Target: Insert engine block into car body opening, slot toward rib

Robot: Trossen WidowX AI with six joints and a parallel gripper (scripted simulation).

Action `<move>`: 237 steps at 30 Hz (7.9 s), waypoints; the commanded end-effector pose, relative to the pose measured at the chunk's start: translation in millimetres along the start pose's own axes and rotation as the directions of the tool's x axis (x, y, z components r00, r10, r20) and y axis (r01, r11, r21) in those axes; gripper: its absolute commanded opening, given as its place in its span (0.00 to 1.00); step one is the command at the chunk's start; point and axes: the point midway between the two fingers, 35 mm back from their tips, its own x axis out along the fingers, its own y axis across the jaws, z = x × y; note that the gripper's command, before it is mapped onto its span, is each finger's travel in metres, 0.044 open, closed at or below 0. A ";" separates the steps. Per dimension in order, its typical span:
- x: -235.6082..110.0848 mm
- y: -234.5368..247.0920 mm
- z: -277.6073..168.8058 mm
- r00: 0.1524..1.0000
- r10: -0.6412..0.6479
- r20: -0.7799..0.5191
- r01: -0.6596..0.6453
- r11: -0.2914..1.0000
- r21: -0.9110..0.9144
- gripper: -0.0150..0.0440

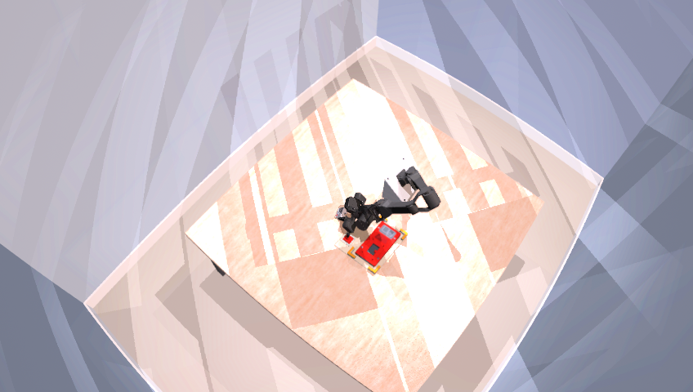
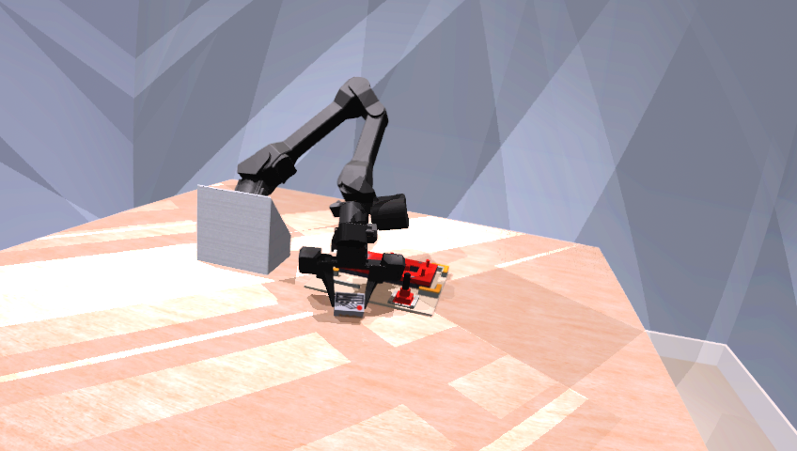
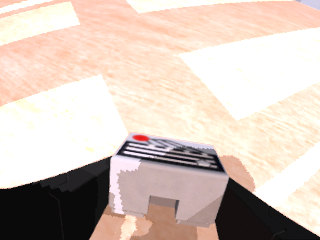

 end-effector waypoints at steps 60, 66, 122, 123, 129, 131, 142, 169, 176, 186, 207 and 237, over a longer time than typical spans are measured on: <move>-34.0 1.2 8.9 0.991 -0.061 -0.122 0.027 0.966 -0.258 1.00; -29.9 -0.3 10.7 0.974 -0.097 -0.206 0.000 0.905 -0.426 1.00; -19.4 2.2 39.1 0.641 -0.005 -0.767 -0.767 -0.006 -0.641 1.00; -18.9 2.2 38.5 0.641 -0.005 -0.767 -0.767 -0.006 -0.641 1.00; -12.8 2.4 31.3 0.641 -0.005 -0.767 -0.767 -0.006 -0.641 1.00; -10.7 2.4 28.8 0.641 -0.005 -0.767 -0.767 -0.006 -0.641 1.00; -2.4 2.1 18.2 0.640 -0.004 -0.768 -0.768 -0.006 -0.640 0.96; -13.7 4.9 36.9 0.643 -0.005 -0.766 -0.766 -0.005 -0.643 0.25; -25.7 6.5 54.3 0.645 -0.005 -0.764 -0.764 -0.005 -0.645 0.25; -45.0 6.7 78.5 0.646 -0.006 -0.763 -0.763 -0.005 -0.646 0.25; -83.3 5.8 113.0 0.646 -0.008 -0.763 -0.763 0.003 -0.646 0.25; -111.8 66.8 51.2 0.665 -0.017 -0.747 -0.741 0.112 -0.662 0.25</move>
